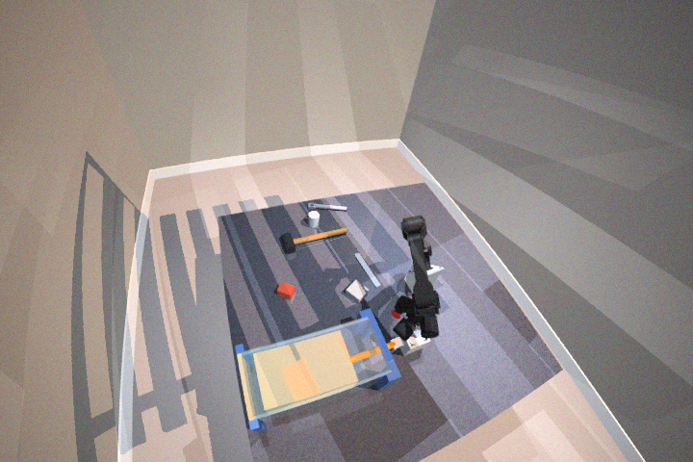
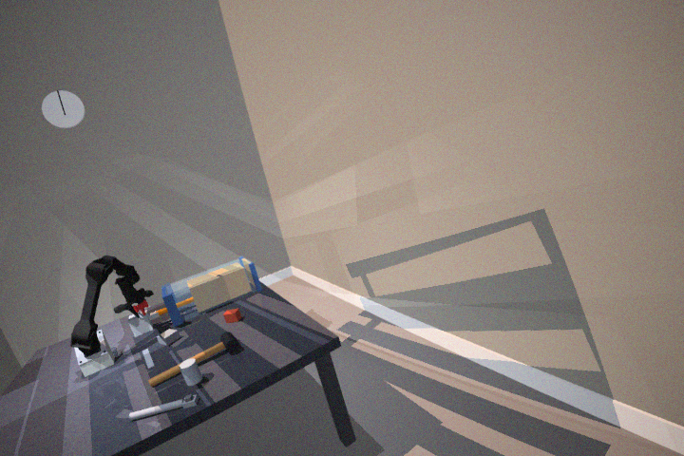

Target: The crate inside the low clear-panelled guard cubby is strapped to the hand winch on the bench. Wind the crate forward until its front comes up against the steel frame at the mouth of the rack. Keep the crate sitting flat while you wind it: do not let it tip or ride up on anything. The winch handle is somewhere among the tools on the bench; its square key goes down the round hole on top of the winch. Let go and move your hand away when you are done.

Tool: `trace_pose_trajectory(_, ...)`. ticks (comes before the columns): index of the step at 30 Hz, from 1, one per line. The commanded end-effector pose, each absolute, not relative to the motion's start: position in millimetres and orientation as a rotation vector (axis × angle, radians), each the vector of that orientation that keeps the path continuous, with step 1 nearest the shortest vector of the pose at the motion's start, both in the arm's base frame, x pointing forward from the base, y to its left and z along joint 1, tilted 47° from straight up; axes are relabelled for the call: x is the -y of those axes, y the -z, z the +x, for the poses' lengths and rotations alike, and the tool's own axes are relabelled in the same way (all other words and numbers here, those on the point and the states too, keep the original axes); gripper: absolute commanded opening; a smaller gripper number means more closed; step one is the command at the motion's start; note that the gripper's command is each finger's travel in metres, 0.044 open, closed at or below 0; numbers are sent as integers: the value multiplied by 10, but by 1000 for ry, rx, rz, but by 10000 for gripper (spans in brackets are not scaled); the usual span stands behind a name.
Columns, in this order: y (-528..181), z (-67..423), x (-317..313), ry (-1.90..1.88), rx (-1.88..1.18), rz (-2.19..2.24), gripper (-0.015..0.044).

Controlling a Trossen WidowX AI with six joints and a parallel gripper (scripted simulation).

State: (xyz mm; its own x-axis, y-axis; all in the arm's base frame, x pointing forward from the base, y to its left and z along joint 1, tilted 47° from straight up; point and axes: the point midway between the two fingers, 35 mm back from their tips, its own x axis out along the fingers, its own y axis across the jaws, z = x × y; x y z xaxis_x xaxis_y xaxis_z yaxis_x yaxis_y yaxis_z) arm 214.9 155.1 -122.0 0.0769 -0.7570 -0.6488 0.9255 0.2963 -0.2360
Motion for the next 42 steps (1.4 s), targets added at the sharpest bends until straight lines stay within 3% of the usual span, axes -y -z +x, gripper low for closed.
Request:
trace_pose_trajectory(1,1254,2180,-1531,1271,-808,240,0)
trace_pose_trajectory(42,1247,2158,-1521,1293,-781,271,0)
